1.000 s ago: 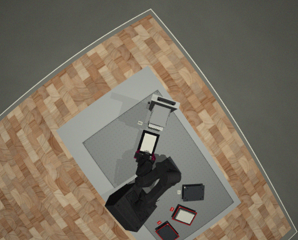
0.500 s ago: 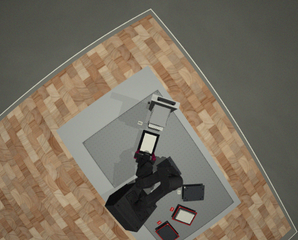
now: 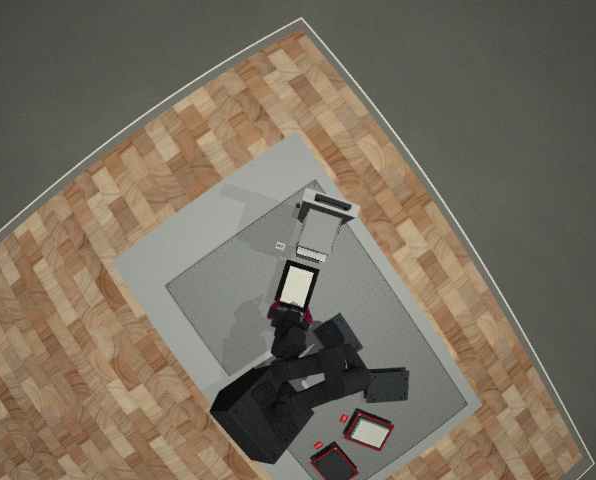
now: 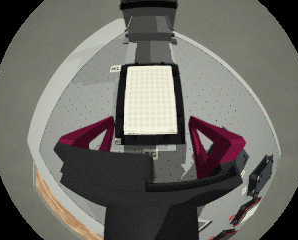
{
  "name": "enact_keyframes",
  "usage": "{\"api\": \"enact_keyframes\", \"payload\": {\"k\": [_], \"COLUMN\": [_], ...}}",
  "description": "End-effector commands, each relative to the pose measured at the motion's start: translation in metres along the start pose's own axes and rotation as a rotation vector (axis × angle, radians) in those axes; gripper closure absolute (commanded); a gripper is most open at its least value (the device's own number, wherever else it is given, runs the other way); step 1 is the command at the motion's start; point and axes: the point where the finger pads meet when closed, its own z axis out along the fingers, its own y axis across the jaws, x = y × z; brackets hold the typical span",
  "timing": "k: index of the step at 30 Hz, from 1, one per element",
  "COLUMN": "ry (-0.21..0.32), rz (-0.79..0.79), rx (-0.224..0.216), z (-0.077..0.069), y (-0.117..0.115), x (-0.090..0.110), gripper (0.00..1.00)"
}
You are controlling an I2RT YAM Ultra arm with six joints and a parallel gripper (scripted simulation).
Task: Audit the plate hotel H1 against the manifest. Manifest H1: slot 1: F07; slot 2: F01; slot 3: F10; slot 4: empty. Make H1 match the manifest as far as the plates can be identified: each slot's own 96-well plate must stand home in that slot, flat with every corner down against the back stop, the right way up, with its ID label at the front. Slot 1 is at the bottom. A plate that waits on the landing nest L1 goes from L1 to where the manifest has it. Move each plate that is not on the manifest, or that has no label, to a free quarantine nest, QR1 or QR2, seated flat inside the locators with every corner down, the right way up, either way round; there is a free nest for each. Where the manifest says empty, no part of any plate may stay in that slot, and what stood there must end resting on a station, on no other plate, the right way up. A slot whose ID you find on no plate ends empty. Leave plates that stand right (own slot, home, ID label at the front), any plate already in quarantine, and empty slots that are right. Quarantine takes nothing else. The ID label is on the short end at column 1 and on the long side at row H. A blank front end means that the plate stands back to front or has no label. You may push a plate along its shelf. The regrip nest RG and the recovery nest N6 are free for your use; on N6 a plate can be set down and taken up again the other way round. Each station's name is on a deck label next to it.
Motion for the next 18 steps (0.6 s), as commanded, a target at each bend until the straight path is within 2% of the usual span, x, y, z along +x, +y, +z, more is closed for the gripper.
{"api": "enact_keyframes", "payload": {"k": [1,18], "ry": [0.005,0.005], "rz": [-0.005,-0.004], "rx": [-0.008,-0.008], "z": [-0.004,-0.023], "y": [0.003,0.003], "x": [-0.003,-0.019], "gripper": [0.0,0.0]}}
